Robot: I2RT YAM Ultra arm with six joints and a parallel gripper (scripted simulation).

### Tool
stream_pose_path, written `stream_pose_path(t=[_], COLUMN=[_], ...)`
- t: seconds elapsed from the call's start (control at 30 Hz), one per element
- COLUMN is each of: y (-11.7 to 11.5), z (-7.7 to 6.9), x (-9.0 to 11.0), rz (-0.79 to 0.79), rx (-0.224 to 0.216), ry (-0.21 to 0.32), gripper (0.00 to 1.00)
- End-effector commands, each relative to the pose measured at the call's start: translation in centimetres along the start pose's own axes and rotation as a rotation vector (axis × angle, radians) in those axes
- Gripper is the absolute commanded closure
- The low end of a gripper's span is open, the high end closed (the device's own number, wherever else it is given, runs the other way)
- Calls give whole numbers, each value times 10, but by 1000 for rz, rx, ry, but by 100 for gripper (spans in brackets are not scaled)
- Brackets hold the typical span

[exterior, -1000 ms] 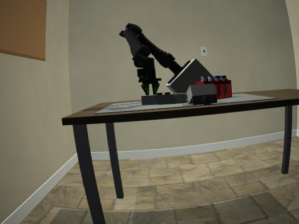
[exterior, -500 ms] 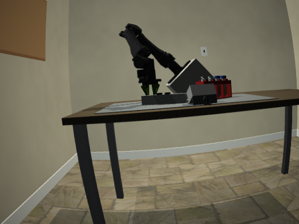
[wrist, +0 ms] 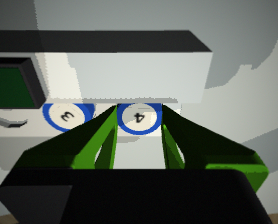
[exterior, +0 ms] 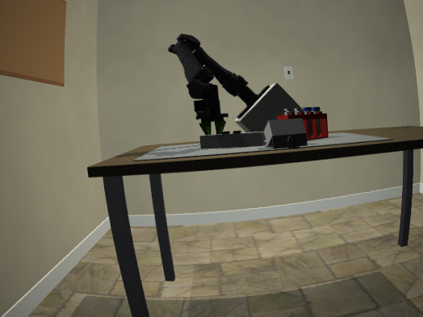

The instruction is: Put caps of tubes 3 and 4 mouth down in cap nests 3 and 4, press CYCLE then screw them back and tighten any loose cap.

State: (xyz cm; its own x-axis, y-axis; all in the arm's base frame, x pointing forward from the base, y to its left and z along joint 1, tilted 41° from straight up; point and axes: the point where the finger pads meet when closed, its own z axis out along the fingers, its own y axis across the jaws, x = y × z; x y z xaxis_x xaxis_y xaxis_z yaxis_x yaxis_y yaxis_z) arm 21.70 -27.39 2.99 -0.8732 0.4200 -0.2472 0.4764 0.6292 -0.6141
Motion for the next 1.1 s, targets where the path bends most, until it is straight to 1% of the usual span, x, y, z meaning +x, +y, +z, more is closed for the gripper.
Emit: stream_pose_path(t=[0.0,0.03,0.5,0.97,1.03,1.07], y=[0,0,0,0,0,0], z=[-2,-2,-2,-72,-72,-77], x=[-3,-3,-3,-2,-2,-2], rz=[-2,-2,-2,-2,-2,-2], rx=[0,0,0,-1,-1,-1], ry=[-11,-11,-11,-11,-11,-11], gripper=[100,53,53,53,53,53])
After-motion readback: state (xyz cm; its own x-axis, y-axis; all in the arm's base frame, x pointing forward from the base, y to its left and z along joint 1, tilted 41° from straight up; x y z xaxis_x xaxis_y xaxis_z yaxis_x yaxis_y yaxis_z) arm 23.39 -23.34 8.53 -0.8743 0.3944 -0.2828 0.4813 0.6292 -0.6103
